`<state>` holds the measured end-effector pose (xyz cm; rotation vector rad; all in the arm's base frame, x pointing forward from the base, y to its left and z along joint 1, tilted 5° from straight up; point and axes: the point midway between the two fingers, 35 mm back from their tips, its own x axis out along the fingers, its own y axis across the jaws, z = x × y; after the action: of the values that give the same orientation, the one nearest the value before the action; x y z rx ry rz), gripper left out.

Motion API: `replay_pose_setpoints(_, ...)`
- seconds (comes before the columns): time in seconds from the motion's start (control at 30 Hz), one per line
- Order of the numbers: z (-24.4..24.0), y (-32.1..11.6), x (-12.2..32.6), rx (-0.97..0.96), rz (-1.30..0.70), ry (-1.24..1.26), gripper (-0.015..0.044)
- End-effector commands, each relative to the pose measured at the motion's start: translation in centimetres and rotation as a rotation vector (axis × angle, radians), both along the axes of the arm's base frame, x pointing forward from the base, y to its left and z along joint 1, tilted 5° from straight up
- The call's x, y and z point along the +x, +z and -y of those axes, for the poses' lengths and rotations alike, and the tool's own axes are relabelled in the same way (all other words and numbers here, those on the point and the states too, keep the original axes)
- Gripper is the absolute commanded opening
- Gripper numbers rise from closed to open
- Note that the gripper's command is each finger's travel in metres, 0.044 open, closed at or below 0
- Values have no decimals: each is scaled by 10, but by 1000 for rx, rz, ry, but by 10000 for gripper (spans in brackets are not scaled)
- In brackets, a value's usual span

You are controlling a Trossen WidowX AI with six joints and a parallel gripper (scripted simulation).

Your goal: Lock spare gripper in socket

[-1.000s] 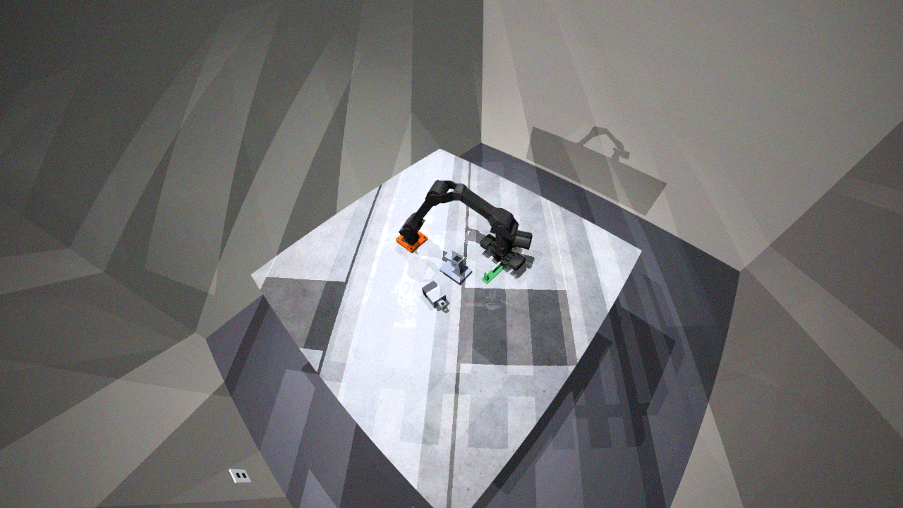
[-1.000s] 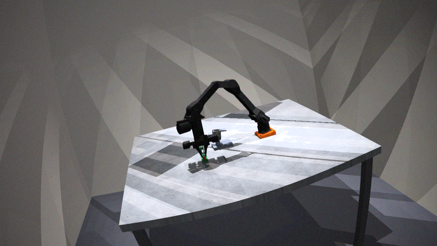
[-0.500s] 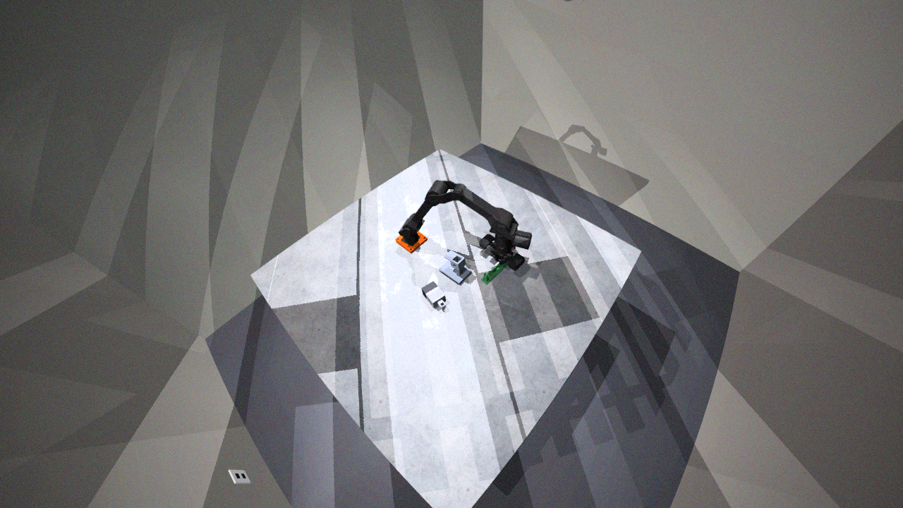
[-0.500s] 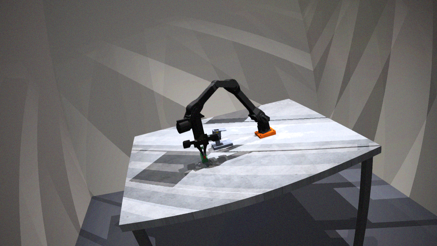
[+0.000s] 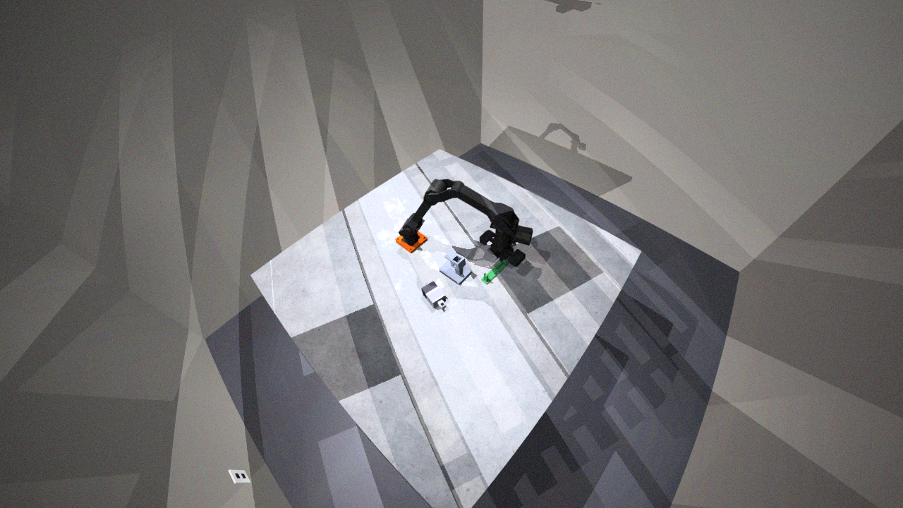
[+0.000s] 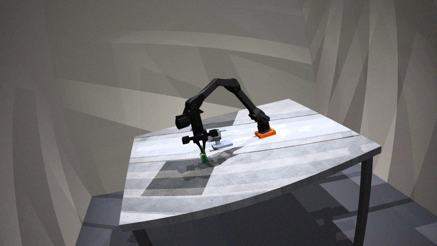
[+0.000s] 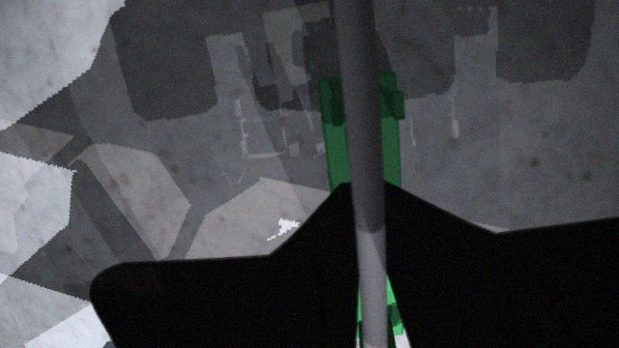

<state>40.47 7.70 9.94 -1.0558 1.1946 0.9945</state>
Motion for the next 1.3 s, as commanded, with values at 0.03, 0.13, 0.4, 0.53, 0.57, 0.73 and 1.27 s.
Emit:
replay_pose_setpoints(0.03,0,-1,0,0,0,0,0)
replay_pose_setpoints(0.13,5,1,0,0,0,0,0)
replay_pose_setpoints(0.4,29,6,-4,-3,-1,2,0)
replay_pose_setpoints(0.53,42,9,-7,-4,-1,2,0)
replay_pose_setpoints(0.57,45,10,-7,-5,-2,2,0)
replay_pose_setpoints(0.73,57,12,-10,-6,-2,3,0)
replay_pose_setpoints(1.27,59,-8,-8,-10,2,4,0)
